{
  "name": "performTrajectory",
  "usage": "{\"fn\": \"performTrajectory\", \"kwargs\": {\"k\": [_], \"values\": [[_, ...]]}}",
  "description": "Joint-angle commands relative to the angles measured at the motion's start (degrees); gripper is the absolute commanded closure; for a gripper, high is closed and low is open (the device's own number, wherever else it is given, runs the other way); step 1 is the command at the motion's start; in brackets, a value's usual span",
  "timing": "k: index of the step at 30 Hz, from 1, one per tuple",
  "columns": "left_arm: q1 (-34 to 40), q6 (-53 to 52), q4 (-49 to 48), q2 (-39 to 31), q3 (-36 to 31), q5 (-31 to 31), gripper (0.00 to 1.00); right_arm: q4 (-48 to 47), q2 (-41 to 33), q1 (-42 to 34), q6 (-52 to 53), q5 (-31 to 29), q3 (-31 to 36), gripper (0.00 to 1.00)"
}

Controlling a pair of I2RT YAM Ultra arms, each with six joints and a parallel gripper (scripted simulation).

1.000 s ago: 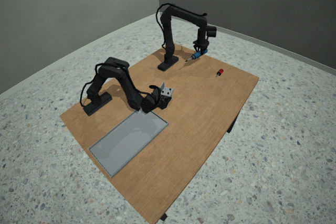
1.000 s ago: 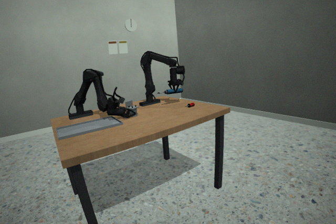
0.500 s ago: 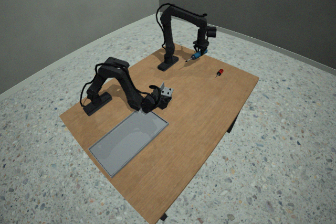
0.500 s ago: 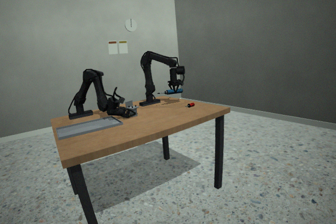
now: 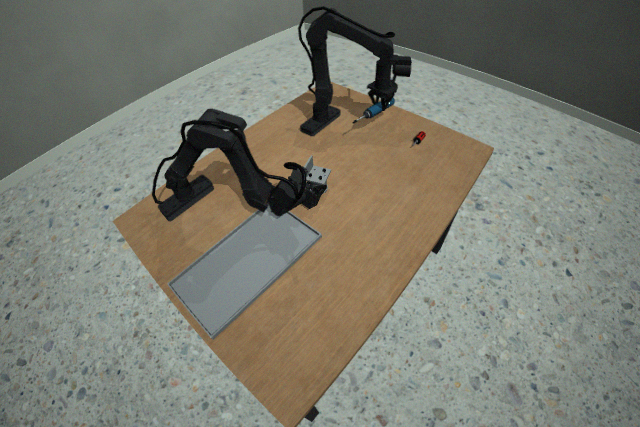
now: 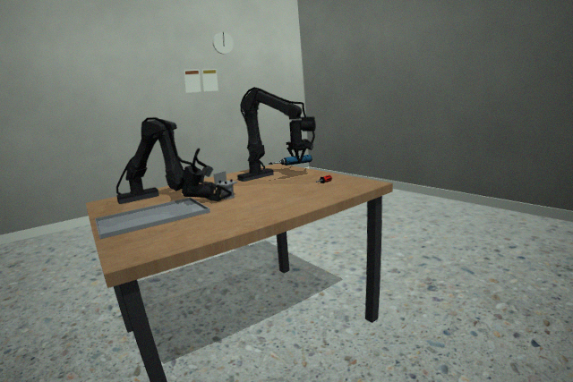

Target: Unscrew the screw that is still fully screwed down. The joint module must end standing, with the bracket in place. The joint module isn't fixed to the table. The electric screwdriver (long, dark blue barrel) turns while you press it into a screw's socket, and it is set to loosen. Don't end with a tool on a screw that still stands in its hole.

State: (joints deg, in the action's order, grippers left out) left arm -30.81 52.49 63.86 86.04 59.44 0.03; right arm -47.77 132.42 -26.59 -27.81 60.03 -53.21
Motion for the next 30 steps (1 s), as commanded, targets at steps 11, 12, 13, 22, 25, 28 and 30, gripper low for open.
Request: {"fn": "performTrajectory", "kwargs": {"k": [11, 12, 13, 22, 25, 28, 30], "values": [[0.6, 0.4, -5.8, 1.1, -1.9, -0.2, 0.58, -0.2, -1.9, 0.4, 0.4, 0.7, 0.1, 0.41], [0.6, 0.4, -5.8, -0.2, -1.9, -0.2, 0.58, -0.2, -1.9, 0.4, 0.4, 0.7, 0.1, 0.41], [0.6, 0.4, -5.8, -0.2, -1.9, -0.2, 0.58, -0.2, -1.9, 0.4, 0.4, 0.7, 0.1, 0.41], [0.6, 0.4, -9.9, 3.2, -6.5, -0.2, 0.58, -0.2, -1.9, 0.4, 0.4, 0.7, 0.1, 0.41], [0.6, 0.4, -11.4, 3.8, -7.7, -0.2, 0.58, -0.2, -1.9, 0.4, 0.4, 0.7, 0.1, 0.41], [0.6, 0.4, -11.9, 2.5, -6.0, -0.2, 0.58, -0.2, -1.9, 0.4, 0.4, 0.7, 0.1, 0.41], [0.6, 0.4, -11.9, 2.1, -6.0, -0.2, 0.58, -0.2, -1.9, 0.4, 0.4, 0.7, 0.1, 0.41]]}}
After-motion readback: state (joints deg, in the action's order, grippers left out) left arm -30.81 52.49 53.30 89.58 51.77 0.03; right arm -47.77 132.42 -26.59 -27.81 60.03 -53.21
